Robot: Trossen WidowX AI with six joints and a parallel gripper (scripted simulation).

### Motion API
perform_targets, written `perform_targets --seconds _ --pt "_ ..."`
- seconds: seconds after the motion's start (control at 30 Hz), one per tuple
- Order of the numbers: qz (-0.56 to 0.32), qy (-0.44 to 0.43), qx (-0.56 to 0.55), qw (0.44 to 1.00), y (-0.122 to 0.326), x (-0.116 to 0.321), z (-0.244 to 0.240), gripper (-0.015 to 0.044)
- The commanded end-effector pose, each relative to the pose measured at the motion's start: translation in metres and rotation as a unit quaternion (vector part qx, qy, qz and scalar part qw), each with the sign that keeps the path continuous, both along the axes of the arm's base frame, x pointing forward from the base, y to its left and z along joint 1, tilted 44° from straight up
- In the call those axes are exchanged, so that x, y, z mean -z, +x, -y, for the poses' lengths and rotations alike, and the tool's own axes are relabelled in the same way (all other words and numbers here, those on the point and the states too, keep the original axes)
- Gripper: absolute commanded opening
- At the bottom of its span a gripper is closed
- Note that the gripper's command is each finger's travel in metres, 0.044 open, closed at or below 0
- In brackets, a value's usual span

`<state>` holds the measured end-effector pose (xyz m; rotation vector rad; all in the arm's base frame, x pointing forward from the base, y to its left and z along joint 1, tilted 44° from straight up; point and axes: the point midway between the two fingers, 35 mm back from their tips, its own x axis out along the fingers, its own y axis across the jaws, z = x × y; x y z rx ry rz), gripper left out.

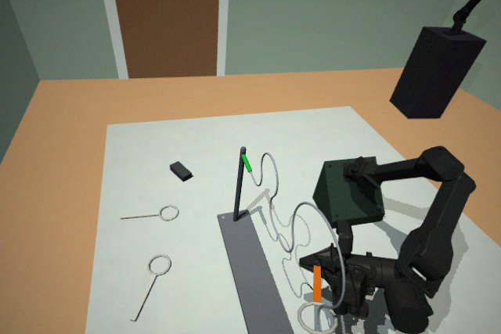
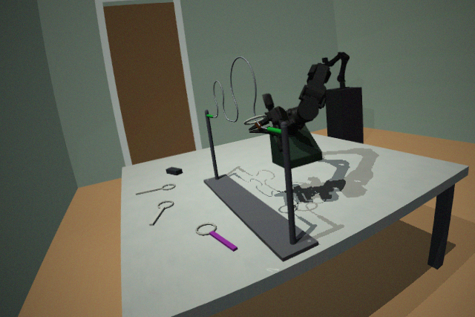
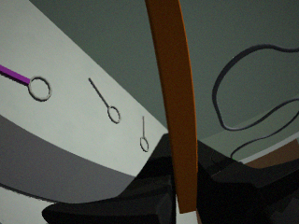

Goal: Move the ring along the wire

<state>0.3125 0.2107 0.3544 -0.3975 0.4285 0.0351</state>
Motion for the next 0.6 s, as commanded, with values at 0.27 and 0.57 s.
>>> perform_targets --seconds 0.27,0.57 --pt "0.014 -0.065 0.007 0.998 0.002 -0.012 0.023 -0.0150" --pt "0.020 -0.103 0.008 0.994 0.003 -0.018 0.033 -0.0150"
